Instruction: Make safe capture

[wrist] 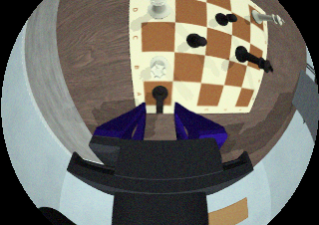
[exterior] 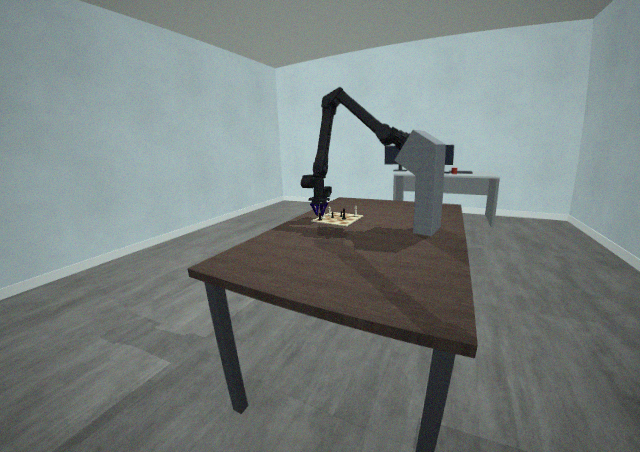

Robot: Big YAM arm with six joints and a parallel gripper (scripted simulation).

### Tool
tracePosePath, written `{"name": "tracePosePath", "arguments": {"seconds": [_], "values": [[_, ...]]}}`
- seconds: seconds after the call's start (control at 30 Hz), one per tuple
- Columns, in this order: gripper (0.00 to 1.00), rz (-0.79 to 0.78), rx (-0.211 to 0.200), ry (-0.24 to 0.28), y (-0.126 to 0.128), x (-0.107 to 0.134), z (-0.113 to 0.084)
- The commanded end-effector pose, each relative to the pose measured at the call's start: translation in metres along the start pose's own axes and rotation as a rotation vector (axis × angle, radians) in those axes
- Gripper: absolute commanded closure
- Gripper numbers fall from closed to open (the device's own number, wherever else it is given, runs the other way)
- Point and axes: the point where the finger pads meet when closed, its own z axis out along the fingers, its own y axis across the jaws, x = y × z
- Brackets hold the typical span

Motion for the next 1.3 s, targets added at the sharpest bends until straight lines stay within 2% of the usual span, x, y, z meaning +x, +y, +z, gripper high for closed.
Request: {"name": "tracePosePath", "arguments": {"seconds": [0.0,1.27], "values": [[0.65,-0.004,0.002,-0.009,-0.0012,-0.0039,0.0129],[0.65,-0.006,0.010,-0.008,-0.0051,-0.0027,0.0156]]}}
